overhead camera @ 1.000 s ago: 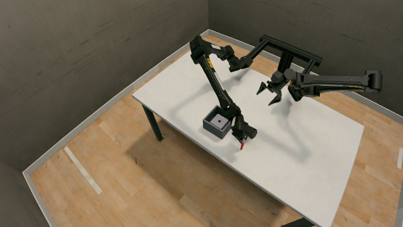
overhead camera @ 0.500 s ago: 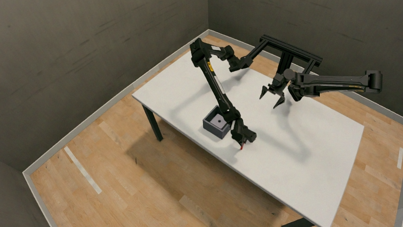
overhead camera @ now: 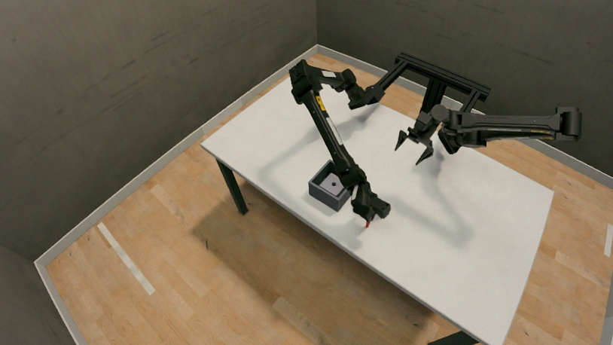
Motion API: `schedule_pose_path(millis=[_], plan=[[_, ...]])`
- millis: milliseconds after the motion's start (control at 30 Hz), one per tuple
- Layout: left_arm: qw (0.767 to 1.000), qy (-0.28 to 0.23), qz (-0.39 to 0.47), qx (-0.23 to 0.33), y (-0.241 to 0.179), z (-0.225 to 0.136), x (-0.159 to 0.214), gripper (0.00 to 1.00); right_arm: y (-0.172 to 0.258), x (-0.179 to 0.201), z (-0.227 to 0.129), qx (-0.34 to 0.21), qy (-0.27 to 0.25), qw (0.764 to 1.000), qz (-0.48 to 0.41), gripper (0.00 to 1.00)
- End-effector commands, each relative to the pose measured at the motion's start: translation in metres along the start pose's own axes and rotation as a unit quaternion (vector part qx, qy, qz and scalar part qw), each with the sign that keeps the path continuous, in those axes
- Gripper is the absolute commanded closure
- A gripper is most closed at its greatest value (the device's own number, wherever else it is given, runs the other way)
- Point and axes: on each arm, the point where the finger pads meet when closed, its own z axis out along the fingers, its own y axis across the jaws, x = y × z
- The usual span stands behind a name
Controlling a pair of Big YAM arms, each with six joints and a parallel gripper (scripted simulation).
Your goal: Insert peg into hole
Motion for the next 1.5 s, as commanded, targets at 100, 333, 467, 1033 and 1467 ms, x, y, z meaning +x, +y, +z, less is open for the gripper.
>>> schedule_pose_path(millis=[100, 333, 467, 1033, 1467], plan=[[1.000, -0.006, -0.013, -0.001, 0.000, 0.001, -0.011, 0.00, -0.011, -0.020, -0.035, 0.021, -0.016, 1.000, 0.002, 0.93], [1.000, -0.006, -0.013, -0.001, 0.000, 0.001, -0.011, 0.00, -0.010, -0.028, -0.060, 0.022, -0.018, 1.000, 0.003, 0.93], [1.000, -0.008, -0.009, 0.009, -0.007, -0.002, -0.013, 0.00, -0.021, -0.004, -0.073, 0.024, -0.020, 0.999, 0.012, 0.93], [0.988, -0.046, 0.044, 0.138, -0.082, -0.044, -0.057, 0.00, -0.024, 0.149, -0.194, 0.055, -0.017, 0.998, 0.002, 0.93], [0.984, -0.053, 0.051, 0.161, -0.094, -0.055, -0.064, 0.00, 0.013, 0.179, -0.171, 0.015, -0.011, 1.000, 0.002, 0.93]])
